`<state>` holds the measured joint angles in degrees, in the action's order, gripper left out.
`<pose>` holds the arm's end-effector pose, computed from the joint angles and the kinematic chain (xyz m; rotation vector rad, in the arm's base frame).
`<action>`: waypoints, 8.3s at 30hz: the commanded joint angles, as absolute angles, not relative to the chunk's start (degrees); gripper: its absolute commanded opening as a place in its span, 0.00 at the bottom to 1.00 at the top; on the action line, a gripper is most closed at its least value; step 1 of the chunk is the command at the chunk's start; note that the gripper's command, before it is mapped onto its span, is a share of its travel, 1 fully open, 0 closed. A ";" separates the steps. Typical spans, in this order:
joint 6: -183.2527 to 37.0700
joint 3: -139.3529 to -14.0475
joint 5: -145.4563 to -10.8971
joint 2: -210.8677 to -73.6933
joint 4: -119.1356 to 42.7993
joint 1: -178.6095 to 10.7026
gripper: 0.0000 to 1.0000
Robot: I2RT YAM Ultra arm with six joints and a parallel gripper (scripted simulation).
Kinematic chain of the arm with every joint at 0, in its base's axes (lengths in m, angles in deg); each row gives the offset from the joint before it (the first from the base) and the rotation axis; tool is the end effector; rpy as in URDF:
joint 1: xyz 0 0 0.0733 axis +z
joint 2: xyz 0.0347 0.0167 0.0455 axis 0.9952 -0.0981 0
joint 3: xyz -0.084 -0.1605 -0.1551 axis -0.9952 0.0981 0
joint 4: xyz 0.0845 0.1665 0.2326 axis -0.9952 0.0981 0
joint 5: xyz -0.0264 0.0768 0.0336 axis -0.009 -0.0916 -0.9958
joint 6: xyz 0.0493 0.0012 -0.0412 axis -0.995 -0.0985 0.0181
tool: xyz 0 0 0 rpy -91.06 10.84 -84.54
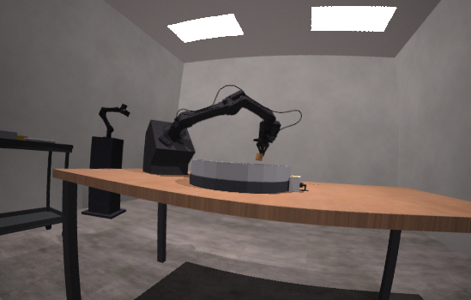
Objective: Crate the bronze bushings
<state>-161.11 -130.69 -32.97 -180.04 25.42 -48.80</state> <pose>0.4236 0.2602 0.1896 1.0981 2.0757 -0.2948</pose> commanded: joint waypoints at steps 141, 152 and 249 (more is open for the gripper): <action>-161.63 -134.52 -32.16 -179.62 27.46 -45.73 0.00; -161.63 -134.52 -32.16 -179.62 27.46 -45.73 0.00; -154.16 -124.80 -33.77 -181.16 10.71 -51.07 0.00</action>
<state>-154.47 -123.17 -33.80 -182.16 11.21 -53.04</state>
